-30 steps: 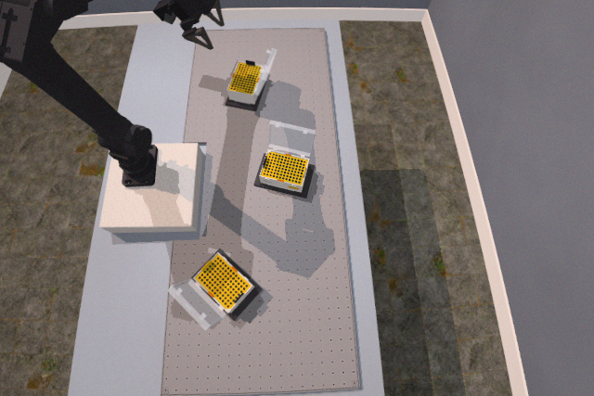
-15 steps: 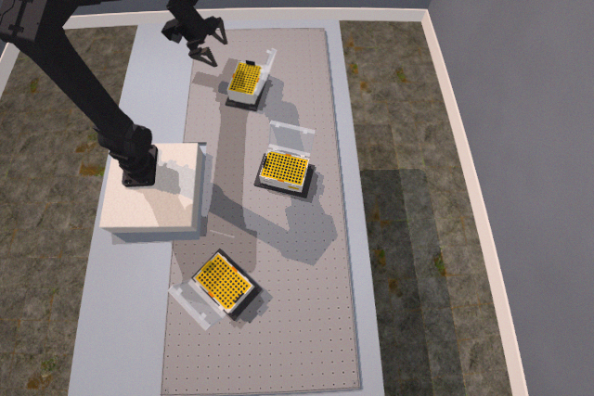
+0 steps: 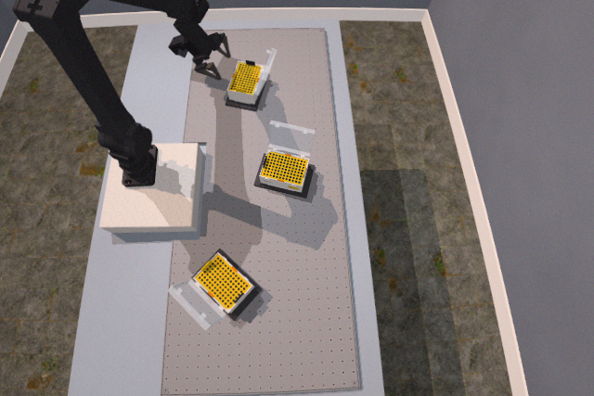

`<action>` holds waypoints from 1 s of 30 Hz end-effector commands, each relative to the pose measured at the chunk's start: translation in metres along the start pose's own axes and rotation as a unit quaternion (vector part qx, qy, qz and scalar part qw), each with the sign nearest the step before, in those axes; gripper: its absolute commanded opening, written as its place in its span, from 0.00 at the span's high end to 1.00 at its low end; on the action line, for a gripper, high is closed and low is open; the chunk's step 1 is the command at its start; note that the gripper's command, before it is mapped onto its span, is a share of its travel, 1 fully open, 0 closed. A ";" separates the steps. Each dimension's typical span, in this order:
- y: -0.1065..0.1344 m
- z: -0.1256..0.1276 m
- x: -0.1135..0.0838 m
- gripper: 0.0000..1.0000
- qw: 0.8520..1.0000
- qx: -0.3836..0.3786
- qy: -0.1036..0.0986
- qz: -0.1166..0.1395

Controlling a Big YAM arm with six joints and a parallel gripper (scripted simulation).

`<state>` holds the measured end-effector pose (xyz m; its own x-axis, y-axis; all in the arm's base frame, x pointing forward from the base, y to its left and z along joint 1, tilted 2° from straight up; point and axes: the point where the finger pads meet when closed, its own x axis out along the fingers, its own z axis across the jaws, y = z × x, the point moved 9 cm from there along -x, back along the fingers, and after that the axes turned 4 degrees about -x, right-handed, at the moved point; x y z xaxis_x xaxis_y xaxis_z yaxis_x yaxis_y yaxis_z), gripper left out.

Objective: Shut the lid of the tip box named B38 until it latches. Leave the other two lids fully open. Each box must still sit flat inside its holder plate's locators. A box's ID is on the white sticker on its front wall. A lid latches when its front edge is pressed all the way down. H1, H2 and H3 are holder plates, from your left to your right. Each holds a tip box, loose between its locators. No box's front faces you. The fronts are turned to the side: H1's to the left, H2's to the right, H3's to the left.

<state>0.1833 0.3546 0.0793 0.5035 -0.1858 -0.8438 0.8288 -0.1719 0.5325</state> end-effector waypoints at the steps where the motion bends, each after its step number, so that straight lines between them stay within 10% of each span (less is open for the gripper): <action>1: 0.007 -0.008 0.003 0.00 1.000 0.008 0.011 0.001; 3: 0.022 -0.022 -0.017 0.00 0.999 0.026 0.040 0.006; 30: 0.009 -0.012 -0.008 0.00 1.000 0.012 0.021 0.003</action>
<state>0.1847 0.3570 0.0826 0.5107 -0.1673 -0.8434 0.8246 -0.1825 0.5355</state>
